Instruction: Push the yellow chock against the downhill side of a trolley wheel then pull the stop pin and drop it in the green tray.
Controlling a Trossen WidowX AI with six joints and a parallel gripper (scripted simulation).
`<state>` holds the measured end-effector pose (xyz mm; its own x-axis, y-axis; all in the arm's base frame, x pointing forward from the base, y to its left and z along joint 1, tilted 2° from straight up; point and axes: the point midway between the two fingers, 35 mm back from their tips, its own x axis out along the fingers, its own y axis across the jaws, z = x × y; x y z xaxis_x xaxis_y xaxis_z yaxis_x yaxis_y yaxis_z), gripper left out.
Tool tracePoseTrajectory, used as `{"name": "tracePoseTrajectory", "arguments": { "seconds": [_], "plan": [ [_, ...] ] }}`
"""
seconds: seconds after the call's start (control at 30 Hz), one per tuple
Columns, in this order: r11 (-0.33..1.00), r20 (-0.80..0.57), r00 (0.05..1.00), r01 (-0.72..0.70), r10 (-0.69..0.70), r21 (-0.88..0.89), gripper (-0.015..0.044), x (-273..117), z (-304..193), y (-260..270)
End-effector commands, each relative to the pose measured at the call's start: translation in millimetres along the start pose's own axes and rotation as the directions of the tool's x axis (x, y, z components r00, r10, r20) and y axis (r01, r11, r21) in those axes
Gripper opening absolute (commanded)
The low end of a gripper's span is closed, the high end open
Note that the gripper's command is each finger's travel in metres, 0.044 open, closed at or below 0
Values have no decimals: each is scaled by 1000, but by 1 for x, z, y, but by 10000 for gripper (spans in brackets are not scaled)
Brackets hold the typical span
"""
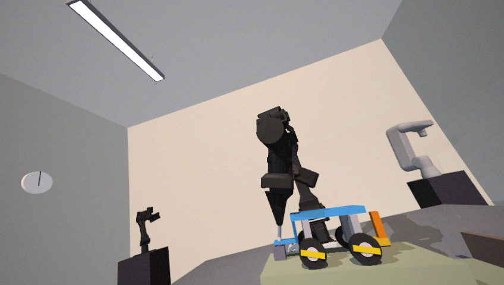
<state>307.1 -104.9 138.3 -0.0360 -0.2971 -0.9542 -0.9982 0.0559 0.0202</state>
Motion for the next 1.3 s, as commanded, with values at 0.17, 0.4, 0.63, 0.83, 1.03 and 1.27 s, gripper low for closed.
{"name": "tracePoseTrajectory", "arguments": {
  "seconds": [0.17, 0.4, 0.63, 0.83, 1.03, 1.27],
  "plan": [
    [1000, -3, 1000, 8, -8, 6, 0, -7, -2, 0],
    [1000, -3, 1000, 8, -8, 6, 0, -10, -2, 0],
    [1000, -3, 1000, 8, -8, 6, 0, -13, -2, 0],
    [1000, -3, 1000, 8, -8, 6, 0, -15, -3, 0],
    [1000, -3, 1000, 8, -8, 6, 0, -18, -4, 0],
    [1000, -3, 1000, 8, -8, 6, 0, -21, -5, 0]
  ]
}}
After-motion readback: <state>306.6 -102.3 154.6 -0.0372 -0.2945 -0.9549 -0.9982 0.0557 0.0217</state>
